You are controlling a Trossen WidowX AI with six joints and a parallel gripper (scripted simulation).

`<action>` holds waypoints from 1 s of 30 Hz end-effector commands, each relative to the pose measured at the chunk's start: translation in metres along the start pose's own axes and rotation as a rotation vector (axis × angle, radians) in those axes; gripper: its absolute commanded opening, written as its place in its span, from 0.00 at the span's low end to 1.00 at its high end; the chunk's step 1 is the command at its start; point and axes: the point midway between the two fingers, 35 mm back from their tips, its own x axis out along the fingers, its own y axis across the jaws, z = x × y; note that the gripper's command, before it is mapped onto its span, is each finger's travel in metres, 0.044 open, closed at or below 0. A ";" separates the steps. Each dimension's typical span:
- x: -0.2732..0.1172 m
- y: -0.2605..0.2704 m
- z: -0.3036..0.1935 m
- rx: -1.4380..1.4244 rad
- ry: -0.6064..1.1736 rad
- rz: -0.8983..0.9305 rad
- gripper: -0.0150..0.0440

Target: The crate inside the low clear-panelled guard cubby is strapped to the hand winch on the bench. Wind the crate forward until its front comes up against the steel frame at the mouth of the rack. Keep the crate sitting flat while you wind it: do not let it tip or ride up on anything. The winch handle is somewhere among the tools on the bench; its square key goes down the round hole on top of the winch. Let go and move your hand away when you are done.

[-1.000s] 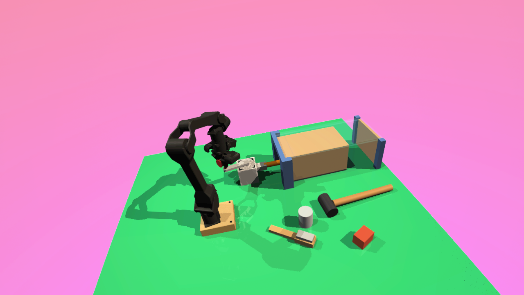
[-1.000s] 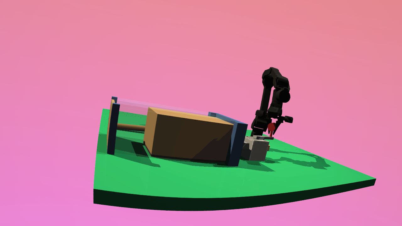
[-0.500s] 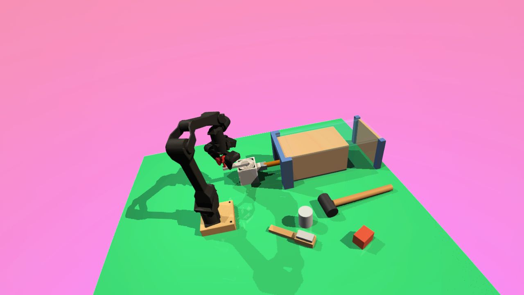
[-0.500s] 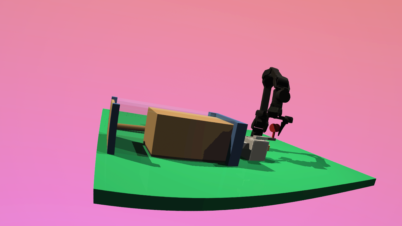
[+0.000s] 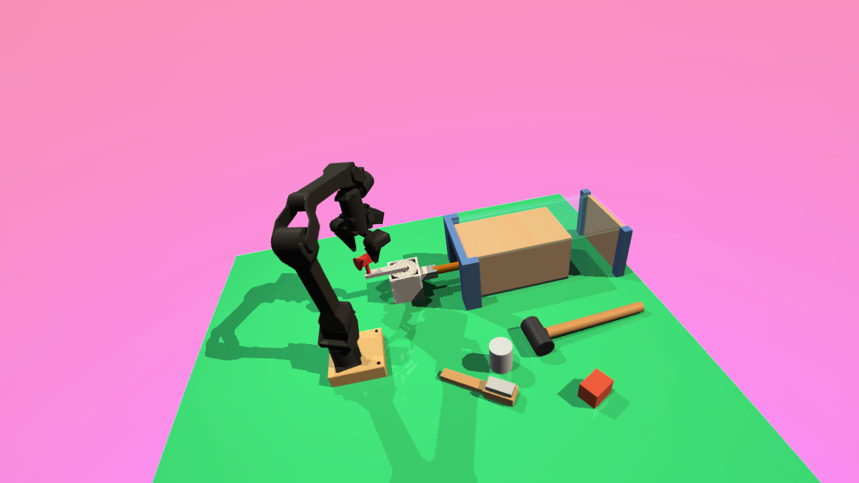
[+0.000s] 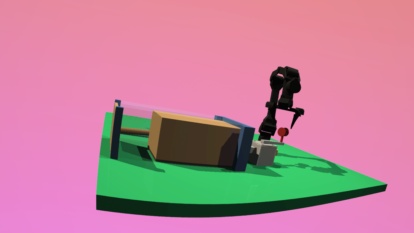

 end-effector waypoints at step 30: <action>-0.079 -0.038 0.070 0.008 -0.122 0.060 1.00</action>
